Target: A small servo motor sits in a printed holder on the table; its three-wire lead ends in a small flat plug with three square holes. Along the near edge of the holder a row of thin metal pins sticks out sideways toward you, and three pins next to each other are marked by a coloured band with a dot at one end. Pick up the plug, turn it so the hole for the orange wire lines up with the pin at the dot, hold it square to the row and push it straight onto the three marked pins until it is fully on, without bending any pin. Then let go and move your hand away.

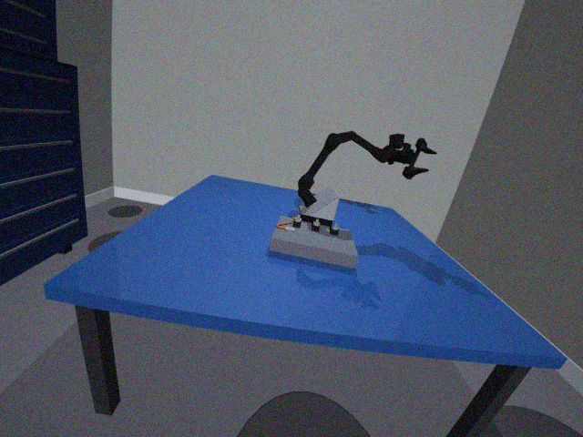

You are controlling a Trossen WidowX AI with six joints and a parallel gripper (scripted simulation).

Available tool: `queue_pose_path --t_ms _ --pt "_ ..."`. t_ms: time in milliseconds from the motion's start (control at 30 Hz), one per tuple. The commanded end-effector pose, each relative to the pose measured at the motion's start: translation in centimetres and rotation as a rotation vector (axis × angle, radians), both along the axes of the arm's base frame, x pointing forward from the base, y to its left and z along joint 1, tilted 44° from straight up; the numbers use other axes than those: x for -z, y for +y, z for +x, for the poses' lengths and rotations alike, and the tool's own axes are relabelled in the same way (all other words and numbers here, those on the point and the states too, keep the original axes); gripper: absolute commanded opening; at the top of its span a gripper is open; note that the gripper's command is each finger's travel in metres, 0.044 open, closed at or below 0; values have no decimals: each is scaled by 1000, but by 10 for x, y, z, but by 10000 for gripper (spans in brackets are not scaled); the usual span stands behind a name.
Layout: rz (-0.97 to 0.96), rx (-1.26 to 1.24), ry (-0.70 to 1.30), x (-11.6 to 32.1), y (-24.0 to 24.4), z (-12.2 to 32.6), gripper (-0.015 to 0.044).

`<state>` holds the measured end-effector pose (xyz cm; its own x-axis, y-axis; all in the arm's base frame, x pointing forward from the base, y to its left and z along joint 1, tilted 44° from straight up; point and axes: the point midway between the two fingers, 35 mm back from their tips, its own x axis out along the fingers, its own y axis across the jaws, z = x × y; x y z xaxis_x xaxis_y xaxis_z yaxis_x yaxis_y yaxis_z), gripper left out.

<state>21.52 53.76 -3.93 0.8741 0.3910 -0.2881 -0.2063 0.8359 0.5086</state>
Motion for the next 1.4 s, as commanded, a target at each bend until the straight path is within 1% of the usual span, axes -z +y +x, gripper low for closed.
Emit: queue_pose_path --t_ms 0,333,600,900,1367 --pt "-1 0 0 0 0 0 374" --pt "-10 6 -4 -20 -8 21 115" --pt "-21 21 -9 -47 -22 51 115" --pt "-20 34 -11 -69 -36 74 115" --pt "-57 61 -31 -125 -84 129 115"
